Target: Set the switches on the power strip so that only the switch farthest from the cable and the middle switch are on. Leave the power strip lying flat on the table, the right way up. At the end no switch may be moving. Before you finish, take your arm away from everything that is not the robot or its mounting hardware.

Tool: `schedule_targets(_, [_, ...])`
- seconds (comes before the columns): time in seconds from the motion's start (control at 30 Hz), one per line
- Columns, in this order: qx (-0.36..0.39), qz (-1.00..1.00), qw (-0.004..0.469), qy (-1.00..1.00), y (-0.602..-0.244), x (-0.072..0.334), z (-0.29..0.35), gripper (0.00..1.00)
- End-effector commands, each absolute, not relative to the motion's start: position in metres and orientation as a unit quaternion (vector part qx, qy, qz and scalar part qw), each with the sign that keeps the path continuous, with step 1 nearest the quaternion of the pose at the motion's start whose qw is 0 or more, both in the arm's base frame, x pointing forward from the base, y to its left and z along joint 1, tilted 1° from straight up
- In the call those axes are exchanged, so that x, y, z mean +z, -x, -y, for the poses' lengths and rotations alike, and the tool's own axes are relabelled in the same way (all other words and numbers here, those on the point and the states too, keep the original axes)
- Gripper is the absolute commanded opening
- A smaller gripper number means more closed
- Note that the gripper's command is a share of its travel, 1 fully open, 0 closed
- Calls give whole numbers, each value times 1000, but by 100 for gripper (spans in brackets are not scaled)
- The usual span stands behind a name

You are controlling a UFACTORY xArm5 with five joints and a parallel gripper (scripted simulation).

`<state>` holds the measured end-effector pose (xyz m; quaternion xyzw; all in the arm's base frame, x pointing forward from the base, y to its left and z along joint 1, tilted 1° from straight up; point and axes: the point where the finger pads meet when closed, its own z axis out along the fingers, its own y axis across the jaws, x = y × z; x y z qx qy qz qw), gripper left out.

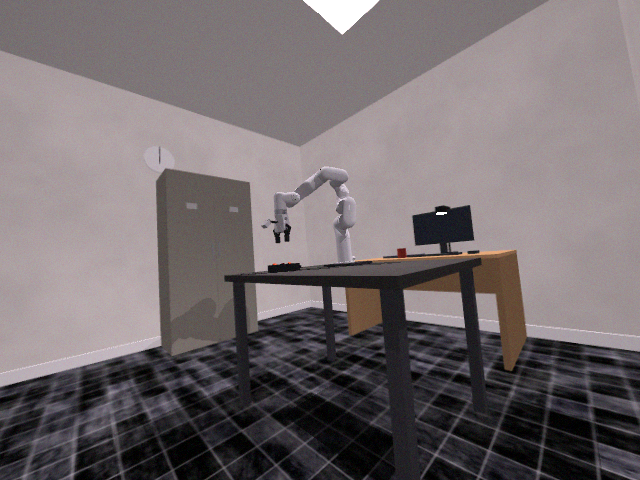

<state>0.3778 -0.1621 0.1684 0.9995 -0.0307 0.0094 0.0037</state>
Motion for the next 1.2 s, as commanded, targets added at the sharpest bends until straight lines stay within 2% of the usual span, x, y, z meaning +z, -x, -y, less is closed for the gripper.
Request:
schedule_targets(0.0, [5,34,2,-999,-378,171,163,100])
schedule_targets(0.77, [5,2,2,-1000,-377,170,163,100])
schedule_targets(1.17, [4,-230,3,-973,-372,157,161,100])
